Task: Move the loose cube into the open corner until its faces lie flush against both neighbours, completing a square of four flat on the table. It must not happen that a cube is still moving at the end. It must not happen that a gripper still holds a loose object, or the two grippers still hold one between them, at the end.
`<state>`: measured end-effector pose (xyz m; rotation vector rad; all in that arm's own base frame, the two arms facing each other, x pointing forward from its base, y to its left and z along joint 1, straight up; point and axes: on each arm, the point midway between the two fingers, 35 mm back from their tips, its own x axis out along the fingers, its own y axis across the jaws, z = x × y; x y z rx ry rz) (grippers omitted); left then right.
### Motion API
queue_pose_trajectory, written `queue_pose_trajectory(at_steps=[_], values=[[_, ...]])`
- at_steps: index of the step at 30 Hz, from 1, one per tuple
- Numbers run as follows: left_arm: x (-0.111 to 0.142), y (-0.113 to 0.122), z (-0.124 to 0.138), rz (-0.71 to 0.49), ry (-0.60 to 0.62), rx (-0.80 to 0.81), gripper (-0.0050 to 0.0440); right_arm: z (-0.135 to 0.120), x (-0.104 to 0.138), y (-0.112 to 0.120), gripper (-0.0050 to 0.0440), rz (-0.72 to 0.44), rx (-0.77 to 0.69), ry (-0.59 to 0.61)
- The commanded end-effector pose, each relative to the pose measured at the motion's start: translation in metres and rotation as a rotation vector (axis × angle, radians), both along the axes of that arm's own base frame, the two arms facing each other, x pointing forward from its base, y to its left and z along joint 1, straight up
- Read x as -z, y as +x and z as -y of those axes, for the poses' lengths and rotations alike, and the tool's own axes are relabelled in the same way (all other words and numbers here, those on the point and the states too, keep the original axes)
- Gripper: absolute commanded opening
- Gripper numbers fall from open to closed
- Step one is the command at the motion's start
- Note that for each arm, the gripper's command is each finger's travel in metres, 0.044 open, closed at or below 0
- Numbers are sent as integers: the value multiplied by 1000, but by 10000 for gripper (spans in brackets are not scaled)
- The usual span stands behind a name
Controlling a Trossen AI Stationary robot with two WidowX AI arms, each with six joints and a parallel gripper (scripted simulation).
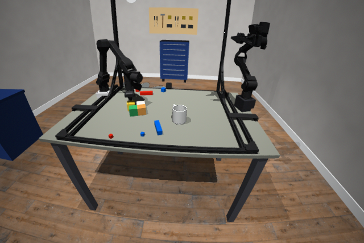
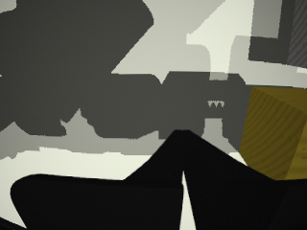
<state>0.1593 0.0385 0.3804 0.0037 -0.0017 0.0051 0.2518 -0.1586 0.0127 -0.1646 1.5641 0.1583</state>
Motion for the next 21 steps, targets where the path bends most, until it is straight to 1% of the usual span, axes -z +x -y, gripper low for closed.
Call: queue_pose_trajectory(at_steps=[1, 21], values=[[0, 0, 1, 0, -4, 5, 400, 2, 1, 1, 0, -1, -4, 4], [0, 0, 1, 0, -4, 5, 400, 13, 1, 3, 0, -1, -4, 4]])
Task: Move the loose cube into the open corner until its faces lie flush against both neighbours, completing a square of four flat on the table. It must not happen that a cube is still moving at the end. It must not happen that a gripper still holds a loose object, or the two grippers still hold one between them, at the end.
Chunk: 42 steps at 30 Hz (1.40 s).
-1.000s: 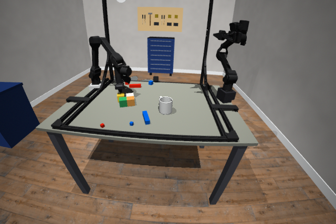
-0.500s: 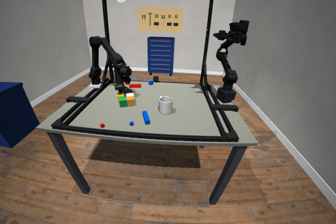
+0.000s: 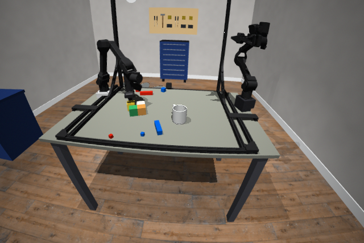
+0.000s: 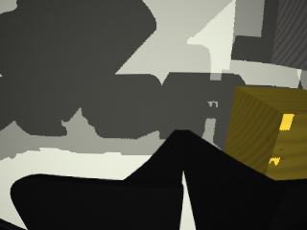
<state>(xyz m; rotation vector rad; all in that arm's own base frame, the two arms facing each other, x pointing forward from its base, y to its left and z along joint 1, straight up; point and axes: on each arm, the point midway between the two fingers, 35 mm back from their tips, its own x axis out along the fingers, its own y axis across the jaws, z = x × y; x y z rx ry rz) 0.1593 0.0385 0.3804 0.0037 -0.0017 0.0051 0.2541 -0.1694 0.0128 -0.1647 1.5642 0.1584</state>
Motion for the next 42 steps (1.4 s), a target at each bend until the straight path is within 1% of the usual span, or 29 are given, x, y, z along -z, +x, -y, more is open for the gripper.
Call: queue_pose_trajectory(at_steps=[1, 42], values=[[0, 0, 1, 0, -4, 5, 400, 3, 1, 1, 0, -1, -4, 4], [0, 0, 1, 0, -4, 5, 400, 25, 1, 6, 0, -1, -4, 4]])
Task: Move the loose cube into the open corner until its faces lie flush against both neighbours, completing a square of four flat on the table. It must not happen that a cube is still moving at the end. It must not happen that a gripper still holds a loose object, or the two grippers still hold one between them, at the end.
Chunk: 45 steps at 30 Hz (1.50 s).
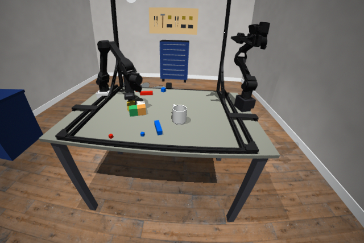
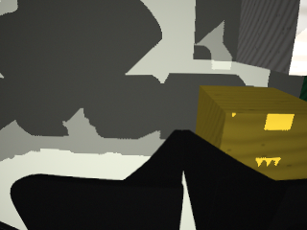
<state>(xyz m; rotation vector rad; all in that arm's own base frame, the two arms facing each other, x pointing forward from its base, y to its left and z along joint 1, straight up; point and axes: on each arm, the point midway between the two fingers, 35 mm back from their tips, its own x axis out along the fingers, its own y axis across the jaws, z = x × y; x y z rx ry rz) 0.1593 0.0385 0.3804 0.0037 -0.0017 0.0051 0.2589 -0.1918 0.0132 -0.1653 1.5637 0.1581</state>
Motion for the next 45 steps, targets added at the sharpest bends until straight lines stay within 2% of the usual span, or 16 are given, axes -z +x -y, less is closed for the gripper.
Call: queue_pose_trajectory(at_steps=[1, 27, 36, 45], values=[[0, 0, 1, 0, -4, 5, 400, 3, 1, 1, 0, -1, -4, 4], [0, 0, 1, 0, -4, 5, 400, 14, 1, 3, 0, -1, -4, 4], [0, 0, 1, 0, -4, 5, 400, -19, 0, -3, 0, -1, -1, 1], [0, 0, 1, 0, -4, 5, 400, -35, 0, -7, 0, 0, 0, 0]])
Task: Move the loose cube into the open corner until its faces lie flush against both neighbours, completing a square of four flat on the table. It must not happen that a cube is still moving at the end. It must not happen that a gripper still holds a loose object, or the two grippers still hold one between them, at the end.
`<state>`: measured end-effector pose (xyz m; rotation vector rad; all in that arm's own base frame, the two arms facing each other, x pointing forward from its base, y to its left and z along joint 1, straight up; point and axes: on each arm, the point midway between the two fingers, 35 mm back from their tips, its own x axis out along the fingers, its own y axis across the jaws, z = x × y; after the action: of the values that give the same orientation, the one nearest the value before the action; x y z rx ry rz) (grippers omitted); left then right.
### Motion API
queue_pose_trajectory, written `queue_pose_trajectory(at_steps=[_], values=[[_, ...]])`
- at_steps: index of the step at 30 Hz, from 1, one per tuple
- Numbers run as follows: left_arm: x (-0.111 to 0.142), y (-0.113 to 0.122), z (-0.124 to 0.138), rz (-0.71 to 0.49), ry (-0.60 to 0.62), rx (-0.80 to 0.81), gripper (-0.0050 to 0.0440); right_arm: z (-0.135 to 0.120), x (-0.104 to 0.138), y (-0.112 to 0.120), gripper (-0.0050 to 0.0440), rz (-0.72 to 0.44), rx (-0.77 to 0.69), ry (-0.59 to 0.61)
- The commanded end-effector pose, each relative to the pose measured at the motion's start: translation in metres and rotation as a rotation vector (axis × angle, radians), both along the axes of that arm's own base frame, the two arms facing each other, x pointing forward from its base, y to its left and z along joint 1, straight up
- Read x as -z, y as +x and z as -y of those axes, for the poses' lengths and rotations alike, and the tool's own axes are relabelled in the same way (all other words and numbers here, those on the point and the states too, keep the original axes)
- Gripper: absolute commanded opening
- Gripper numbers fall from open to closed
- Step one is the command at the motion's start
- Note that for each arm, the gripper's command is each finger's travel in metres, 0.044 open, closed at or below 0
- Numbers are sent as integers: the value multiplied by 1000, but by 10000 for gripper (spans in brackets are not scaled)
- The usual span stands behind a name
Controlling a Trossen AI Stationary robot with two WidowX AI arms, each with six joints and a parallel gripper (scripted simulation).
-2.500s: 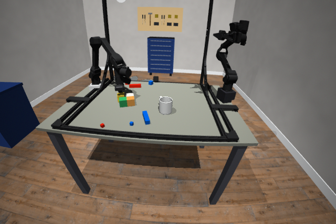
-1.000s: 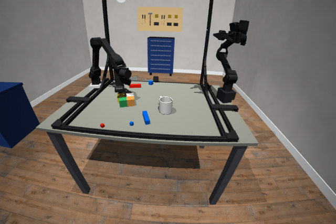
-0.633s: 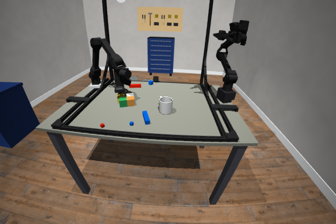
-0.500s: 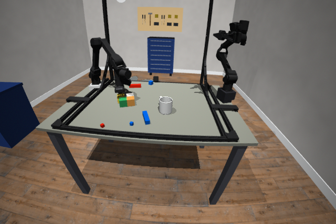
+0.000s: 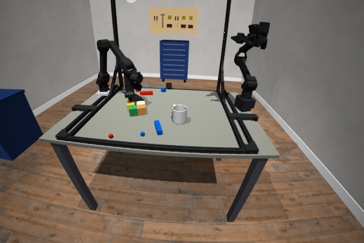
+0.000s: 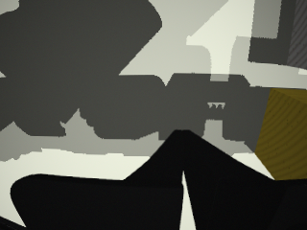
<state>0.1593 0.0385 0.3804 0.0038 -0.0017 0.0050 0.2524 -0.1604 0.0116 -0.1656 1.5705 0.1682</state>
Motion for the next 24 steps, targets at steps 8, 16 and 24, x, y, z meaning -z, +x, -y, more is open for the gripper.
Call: queue_pose_trajectory(at_steps=[8, 16, 24], values=[[0, 0, 1, 0, -4, 5, 400, 0, -50, 0, 0, 0, 0, 0], [0, 0, 1, 0, -4, 5, 400, 1, -47, -1, 0, -4, 25, 2], [0, 0, 1, 0, -4, 5, 400, 47, -49, -25, 0, 0, 658, -2]])
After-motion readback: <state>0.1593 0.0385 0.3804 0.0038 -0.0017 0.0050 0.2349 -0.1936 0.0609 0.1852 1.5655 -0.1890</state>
